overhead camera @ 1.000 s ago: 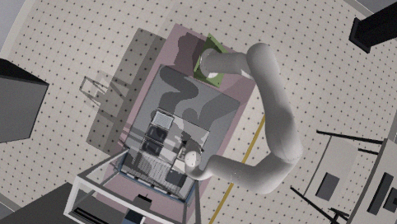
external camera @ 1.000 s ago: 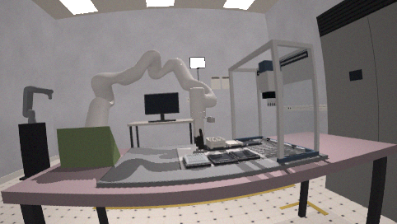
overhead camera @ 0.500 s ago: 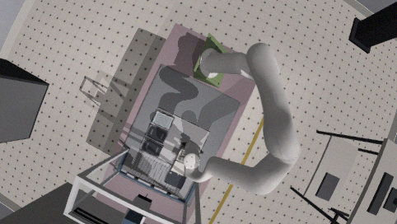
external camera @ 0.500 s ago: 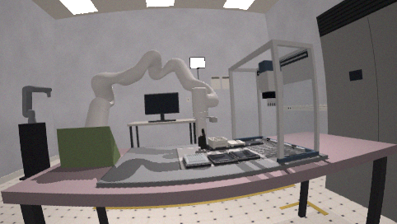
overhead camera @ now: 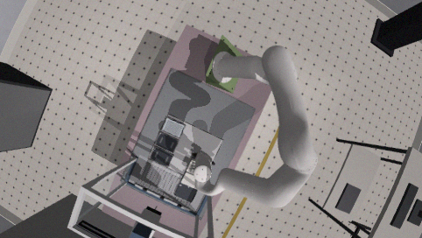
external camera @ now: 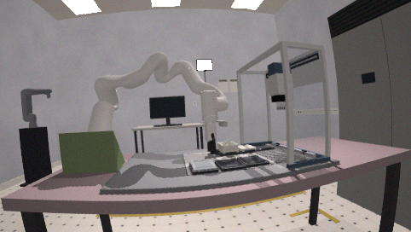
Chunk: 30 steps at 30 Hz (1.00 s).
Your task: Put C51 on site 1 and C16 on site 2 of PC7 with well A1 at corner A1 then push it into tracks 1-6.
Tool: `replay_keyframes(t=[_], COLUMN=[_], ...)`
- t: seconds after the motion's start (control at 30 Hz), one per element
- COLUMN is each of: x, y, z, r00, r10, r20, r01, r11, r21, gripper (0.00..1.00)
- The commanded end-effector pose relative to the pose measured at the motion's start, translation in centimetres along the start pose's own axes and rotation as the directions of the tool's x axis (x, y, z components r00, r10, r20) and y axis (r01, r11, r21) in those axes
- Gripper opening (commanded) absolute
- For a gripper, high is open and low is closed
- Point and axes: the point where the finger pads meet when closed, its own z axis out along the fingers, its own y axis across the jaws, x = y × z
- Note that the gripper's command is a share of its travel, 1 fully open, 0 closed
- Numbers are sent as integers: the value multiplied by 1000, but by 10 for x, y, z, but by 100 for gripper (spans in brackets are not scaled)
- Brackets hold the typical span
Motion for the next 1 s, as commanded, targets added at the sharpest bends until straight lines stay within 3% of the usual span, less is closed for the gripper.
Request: replay_keyframes(t=[0.0, 0.97], x=[6, 31], y=[0, 0], z=[-1, -1], r00=[1000, 1000], r10=[0, -1], r20=[-2, -2], r01=[0, 1], r11=[1000, 1000], r21=[0, 0], gripper=[82, 82])
